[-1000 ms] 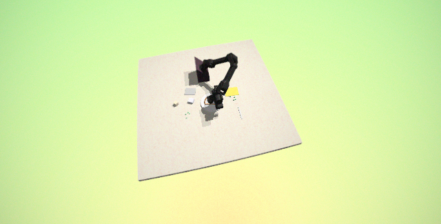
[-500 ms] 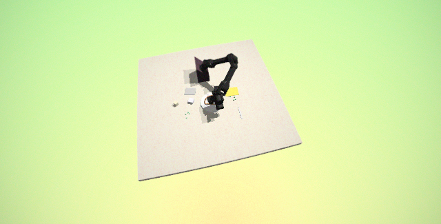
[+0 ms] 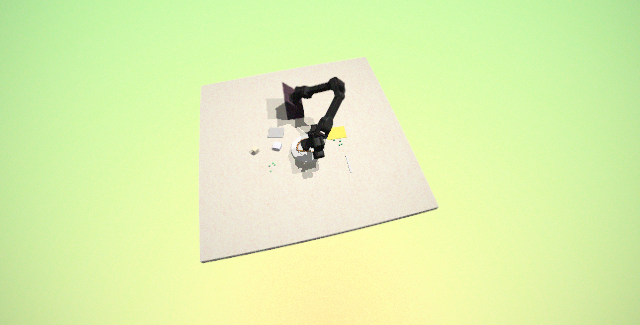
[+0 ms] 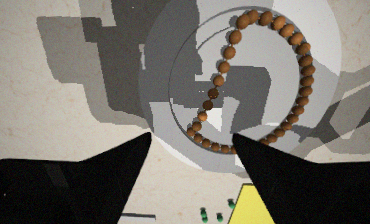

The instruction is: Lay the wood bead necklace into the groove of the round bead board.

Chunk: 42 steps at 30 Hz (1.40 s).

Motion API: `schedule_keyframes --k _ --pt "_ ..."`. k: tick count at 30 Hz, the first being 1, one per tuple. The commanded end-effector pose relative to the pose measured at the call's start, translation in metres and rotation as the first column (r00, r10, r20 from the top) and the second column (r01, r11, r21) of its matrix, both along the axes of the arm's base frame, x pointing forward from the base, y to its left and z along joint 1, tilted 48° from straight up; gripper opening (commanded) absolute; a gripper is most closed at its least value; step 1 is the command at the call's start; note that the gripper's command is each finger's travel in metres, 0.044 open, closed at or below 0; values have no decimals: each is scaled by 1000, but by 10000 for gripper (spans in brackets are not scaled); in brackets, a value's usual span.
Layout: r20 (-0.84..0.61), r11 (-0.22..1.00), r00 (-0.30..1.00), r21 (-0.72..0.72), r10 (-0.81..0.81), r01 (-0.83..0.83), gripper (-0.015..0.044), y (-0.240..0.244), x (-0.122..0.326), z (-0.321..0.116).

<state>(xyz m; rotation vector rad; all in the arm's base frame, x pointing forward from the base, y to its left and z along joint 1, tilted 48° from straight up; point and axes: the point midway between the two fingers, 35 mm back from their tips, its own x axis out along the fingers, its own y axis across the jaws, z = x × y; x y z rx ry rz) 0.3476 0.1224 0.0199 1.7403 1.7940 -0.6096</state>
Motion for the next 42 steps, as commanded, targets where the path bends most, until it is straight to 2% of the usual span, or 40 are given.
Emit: schedule_keyframes --k 1,16,18,21,24,28,33,42 --pt "3 1000 1000 3 1 -1 440 -2 0 2" --pt "3 1000 1000 3 1 -1 440 -2 0 2" --pt "45 999 998 1 38 -38 387 -4 0 0" --pt "219 980 956 -25 196 -195 309 -14 -1 -6" --pt "389 933 851 -81 353 -350 230 -25 -3 -12" --pt "573 832 628 -195 527 -520 125 -38 -6 -21" --pt "709 662 255 -380 657 -646 120 -55 -11 -31" --pt "728 491 -120 -564 675 -664 120 -72 -17 -41"
